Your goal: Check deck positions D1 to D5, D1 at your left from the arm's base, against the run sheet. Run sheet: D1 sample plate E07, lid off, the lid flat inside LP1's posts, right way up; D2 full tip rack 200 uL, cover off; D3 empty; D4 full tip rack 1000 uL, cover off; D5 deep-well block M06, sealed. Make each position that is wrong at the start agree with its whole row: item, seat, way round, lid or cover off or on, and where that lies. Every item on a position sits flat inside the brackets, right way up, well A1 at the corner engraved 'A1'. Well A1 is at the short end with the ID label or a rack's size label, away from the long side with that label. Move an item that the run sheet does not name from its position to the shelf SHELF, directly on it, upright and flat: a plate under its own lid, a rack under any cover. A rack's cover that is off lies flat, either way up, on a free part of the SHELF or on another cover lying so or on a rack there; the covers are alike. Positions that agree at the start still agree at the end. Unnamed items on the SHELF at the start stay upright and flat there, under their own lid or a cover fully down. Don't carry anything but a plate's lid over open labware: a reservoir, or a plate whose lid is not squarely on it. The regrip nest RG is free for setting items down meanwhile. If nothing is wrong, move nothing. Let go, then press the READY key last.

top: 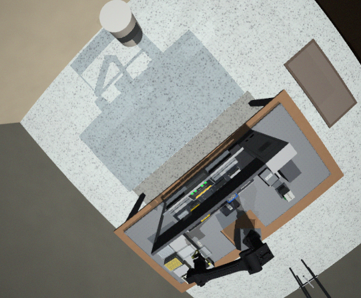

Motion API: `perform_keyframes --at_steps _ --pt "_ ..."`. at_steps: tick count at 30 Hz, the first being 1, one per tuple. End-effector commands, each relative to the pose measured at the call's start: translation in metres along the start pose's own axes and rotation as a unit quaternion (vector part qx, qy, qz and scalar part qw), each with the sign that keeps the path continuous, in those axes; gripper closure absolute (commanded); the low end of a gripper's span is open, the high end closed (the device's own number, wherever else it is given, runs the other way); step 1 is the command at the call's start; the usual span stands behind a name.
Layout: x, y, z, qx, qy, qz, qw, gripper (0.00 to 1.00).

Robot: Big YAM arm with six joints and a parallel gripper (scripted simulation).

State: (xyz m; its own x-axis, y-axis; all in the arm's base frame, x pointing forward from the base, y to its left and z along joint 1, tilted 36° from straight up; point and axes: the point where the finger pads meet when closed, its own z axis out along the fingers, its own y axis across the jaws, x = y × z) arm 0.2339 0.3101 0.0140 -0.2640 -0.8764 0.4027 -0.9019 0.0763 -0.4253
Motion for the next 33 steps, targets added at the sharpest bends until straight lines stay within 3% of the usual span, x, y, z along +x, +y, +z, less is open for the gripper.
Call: perform_keyframes --at_steps 1,7,8,11,22,24,25,27,33 --pt "-0.007 0.021 -0.014 0.009 -0.021 0.008 1.0 1.0" --pt "-0.007 0.044 -0.009 0.008 -0.014 0.005 1.0 1.0" --pt "-0.004 0.043 -0.019 0.008 -0.024 0.01 1.0 1.0" --pt "-0.007 0.064 -0.008 0.008 -0.015 0.005 1.0 1.0" --pt "-0.005 0.119 -0.007 0.007 -0.015 0.006 1.0 1.0" --pt "-0.005 0.119 -0.007 0.007 -0.015 0.006 1.0 1.0" --pt "-0.003 0.119 -0.018 0.005 -0.024 0.01 1.0 1.0" --pt "-0.004 0.134 -0.007 0.007 -0.014 0.005 1.0 1.0" --pt "-0.003 0.164 -0.006 0.006 -0.015 0.006 1.0 1.0"
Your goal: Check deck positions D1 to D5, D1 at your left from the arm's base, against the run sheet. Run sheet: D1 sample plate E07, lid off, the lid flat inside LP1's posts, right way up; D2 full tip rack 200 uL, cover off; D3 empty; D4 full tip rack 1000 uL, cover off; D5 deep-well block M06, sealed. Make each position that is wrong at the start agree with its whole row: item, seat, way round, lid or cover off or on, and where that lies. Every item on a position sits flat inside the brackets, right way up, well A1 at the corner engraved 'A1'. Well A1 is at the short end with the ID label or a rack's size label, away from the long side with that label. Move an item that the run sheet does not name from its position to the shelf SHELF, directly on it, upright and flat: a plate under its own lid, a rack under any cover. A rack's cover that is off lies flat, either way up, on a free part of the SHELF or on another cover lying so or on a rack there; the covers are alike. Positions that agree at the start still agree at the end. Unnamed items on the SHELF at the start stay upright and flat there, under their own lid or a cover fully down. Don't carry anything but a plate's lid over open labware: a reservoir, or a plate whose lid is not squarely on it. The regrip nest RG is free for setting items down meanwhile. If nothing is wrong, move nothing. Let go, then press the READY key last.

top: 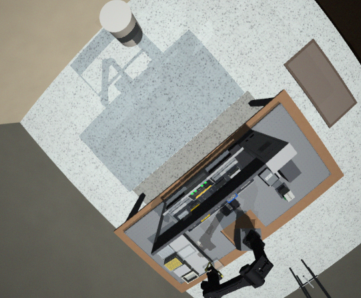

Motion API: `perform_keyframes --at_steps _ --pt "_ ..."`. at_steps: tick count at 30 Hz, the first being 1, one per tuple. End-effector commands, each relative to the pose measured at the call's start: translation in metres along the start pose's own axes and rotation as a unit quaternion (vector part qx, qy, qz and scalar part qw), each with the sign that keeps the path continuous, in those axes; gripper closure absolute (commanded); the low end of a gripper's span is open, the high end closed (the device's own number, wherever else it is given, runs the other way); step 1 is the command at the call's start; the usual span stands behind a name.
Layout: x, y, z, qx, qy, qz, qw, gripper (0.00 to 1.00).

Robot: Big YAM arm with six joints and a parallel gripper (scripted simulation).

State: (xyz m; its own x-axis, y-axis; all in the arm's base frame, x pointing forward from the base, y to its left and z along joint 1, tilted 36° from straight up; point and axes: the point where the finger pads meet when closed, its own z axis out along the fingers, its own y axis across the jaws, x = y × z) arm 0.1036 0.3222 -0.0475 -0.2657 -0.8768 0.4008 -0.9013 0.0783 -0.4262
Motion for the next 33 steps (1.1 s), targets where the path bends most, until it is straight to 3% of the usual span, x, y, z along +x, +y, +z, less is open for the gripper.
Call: perform_keyframes --at_steps 1,8,9,17,18,19,25,26,33 --pt "-0.002 0.024 -0.006 0.007 -0.013 0.004 1.0 1.0" --pt "-0.008 0.049 -0.012 0.004 -0.022 0.008 1.0 1.0" --pt "-0.014 0.05 -0.027 -0.003 -0.04 0.015 0.999 1.0" --pt "-0.021 0.097 -0.023 -0.004 -0.036 0.012 0.999 1.0" --pt "-0.02 0.096 -0.023 -0.003 -0.034 0.012 0.999 1.0" --pt "-0.021 0.092 -0.035 -0.008 -0.049 0.017 0.999 1.0" --pt "-0.023 0.082 -0.031 -0.013 -0.043 0.029 0.999 1.0" --pt "-0.021 0.09 -0.021 -0.004 -0.031 0.018 0.999 1.0" --pt "-0.021 0.09 -0.03 -0.007 -0.042 0.016 0.999 1.0"
